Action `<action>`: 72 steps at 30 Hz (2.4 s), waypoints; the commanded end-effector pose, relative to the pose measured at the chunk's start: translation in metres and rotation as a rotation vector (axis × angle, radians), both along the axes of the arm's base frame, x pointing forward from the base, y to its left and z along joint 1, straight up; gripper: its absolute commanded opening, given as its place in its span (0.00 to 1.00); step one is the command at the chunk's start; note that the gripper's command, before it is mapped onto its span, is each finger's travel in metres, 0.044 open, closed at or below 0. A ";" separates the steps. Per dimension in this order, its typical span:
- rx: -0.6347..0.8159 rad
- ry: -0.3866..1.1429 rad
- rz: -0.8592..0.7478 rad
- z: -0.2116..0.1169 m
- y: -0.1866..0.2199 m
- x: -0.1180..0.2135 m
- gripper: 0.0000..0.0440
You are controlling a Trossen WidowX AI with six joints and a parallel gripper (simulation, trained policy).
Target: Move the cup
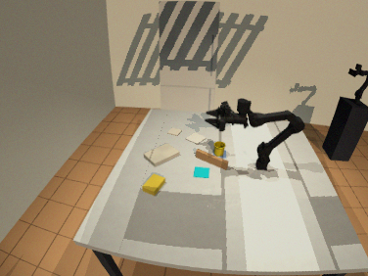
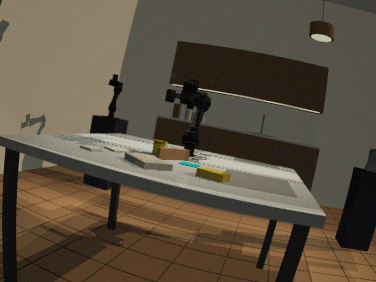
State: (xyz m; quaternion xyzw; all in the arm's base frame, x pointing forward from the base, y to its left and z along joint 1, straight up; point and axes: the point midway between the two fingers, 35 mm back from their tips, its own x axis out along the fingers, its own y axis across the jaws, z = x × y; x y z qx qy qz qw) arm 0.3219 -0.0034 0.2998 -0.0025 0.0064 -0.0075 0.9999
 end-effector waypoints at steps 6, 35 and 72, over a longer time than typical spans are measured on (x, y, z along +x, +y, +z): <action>0.037 0.047 -0.007 -0.005 0.001 -0.001 0.55; 0.250 0.440 0.022 -0.028 0.033 -0.002 0.23; 0.264 1.027 -0.090 -0.070 0.041 -0.025 0.32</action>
